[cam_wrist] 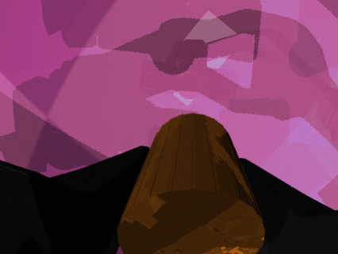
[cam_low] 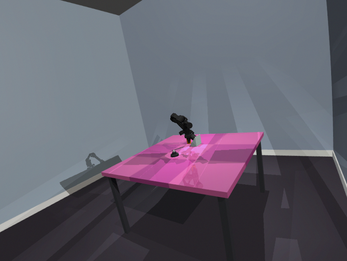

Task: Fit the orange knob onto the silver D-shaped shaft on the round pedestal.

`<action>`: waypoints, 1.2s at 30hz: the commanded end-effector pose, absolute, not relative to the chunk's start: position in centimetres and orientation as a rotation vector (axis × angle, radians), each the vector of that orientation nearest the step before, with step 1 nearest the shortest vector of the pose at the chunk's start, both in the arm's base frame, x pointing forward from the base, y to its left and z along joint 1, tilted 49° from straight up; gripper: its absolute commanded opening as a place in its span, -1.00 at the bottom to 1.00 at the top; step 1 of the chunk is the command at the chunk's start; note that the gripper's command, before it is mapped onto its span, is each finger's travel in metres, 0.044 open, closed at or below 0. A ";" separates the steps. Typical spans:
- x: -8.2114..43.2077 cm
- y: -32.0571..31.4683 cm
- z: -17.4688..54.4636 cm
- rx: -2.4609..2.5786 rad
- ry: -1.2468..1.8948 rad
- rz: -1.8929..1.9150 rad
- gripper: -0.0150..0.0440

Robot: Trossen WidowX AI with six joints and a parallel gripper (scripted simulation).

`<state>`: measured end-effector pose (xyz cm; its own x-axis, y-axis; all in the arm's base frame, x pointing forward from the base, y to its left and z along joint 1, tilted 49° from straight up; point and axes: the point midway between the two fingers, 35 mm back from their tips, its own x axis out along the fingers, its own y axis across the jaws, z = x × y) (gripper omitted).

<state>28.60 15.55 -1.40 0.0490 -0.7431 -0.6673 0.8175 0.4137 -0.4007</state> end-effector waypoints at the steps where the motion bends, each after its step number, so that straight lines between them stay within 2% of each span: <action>1: 28.2 17.1 0.3 0.112 0.945 -1.189 -0.49; 12: 28.0 17.3 0.4 0.128 0.938 -1.141 -0.49; 36: 25.7 20.1 3.4 0.314 0.861 -0.722 -0.49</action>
